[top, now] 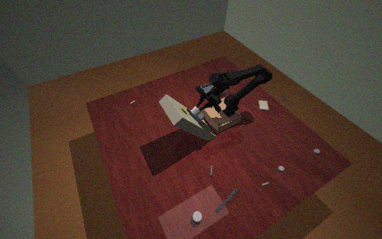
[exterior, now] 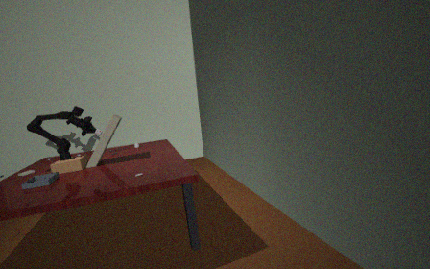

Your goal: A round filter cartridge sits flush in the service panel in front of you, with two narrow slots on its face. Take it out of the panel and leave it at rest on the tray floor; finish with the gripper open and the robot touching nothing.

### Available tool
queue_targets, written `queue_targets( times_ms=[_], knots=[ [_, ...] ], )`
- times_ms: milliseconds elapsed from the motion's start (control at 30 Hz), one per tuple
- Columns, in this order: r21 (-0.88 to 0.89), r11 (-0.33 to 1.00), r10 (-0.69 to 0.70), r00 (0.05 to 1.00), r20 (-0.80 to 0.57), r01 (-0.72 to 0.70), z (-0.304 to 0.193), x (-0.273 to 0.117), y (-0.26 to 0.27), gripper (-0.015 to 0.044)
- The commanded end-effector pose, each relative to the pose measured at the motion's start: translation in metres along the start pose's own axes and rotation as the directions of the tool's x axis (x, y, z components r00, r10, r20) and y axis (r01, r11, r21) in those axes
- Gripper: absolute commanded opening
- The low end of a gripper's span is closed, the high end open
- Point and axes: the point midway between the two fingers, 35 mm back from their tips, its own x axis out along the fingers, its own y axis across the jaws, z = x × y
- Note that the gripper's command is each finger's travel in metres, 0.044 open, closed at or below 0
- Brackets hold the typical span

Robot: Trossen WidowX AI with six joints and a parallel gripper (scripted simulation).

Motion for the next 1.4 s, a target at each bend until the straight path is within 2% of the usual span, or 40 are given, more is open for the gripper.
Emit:
queue_targets(
  times_ms=[0,233,467,600,867,967,1000,1067,1100,1200,1267,1367],
  knots=[
    [-0.001,1.0,-0.004,1.0,0.003,0.004,0.001,0.0,-0.001,0.0101],
    [-0.006,1.0,-0.011,1.0,0.014,0.011,-0.001,0.0,0.002,0.0101],
    [-0.007,1.0,-0.014,1.0,0.017,0.014,0.046,-0.01,-0.047,0.0101],
    [-0.007,1.0,-0.015,1.0,0.018,0.015,0.05,-0.011,-0.052,0.0101],
    [-0.007,1.0,-0.025,0.999,0.027,0.025,0.087,-0.054,-0.091,0.0311],
    [-0.007,1.0,-0.026,0.999,0.028,0.026,0.09,-0.059,-0.094,0.039],
    [0.008,1.0,-0.02,1.0,0.023,0.02,0.089,-0.058,-0.093,0.0364],
    [0.125,0.992,0.026,0.999,-0.02,-0.024,0.078,-0.049,-0.081,0.0311],
    [0.218,0.975,0.063,0.996,-0.055,-0.05,0.069,-0.042,-0.071,0.0305],
    [0.484,0.872,0.174,0.972,-0.159,-0.077,0.041,-0.025,-0.04,0.0305],
    [0.636,0.77,0.245,0.942,-0.228,-0.046,0.023,-0.018,-0.019,0.0305],
    [0.725,0.689,0.293,0.916,-0.275,-0.003,0.01,-0.014,-0.005,0.0305]
  ],
)
